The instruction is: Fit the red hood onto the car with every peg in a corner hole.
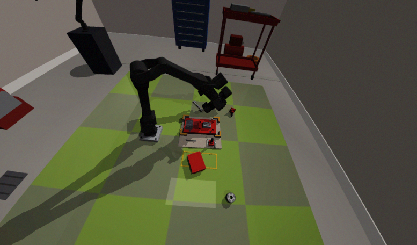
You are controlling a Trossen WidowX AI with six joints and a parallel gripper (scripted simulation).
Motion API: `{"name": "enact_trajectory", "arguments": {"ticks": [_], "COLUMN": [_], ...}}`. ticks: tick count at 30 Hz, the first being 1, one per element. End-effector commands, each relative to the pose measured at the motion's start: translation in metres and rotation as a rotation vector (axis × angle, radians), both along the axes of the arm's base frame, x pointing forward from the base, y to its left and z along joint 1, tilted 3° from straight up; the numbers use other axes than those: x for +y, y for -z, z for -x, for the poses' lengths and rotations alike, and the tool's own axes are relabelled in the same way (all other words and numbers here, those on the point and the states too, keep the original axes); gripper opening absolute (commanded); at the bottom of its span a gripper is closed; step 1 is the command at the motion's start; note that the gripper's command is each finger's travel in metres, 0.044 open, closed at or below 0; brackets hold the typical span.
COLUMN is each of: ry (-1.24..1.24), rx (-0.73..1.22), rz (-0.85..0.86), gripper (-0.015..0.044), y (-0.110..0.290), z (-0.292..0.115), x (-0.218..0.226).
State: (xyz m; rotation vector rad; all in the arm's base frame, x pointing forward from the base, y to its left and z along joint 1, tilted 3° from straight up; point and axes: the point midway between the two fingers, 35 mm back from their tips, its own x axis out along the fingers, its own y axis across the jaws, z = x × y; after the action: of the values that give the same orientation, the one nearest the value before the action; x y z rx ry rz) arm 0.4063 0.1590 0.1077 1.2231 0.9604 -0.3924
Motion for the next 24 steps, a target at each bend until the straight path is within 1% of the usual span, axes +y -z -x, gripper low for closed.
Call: {"name": "enact_trajectory", "arguments": {"ticks": [1, 3, 8, 9, 16, 19, 24], "ry": [0.001, 0.012, 0.049, 0.056, 0.128, 0.144, 0.147], "rx": [0.002, 0.017, 0.084, 0.099, 0.189, 0.225, 0.332], "rz": [0.003, 0.031, 0.124, 0.141, 0.218, 0.239, 0.282], "gripper": [0.0247, 0.0299, 0.0430, 0.0440, 0.0440, 0.0440, 0.0440], "y": [0.000, 0.002, 0.006, 0.007, 0.008, 0.008, 0.009], "z": [0.000, -0.003, -0.005, -0.005, 0.008, 0.016, 0.041], "x": [-0.002, -0.017, -0.077, -0.088, -0.168, -0.192, -0.240]}}
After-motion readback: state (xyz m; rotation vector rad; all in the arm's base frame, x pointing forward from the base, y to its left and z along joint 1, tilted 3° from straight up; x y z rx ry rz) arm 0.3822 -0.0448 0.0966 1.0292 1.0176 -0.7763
